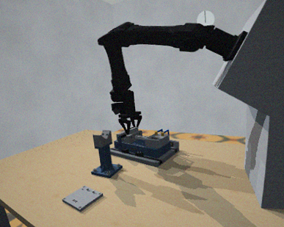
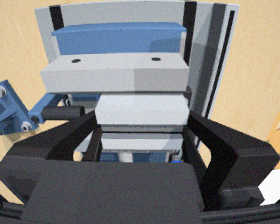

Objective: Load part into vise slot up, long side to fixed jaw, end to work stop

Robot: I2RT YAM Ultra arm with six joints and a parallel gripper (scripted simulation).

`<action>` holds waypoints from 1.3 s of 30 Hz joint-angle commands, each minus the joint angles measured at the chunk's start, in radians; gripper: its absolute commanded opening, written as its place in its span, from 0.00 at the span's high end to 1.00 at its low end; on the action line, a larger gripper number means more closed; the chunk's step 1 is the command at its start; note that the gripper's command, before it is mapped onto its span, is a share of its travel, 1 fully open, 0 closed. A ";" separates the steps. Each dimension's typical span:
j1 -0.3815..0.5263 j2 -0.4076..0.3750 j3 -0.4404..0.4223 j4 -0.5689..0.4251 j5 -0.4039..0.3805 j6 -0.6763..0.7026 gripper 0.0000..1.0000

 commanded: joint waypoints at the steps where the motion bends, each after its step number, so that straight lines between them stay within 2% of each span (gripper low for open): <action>1: -0.005 0.002 0.038 0.000 0.003 -0.009 1.00; 39: -0.006 0.002 0.038 0.005 0.002 -0.012 1.00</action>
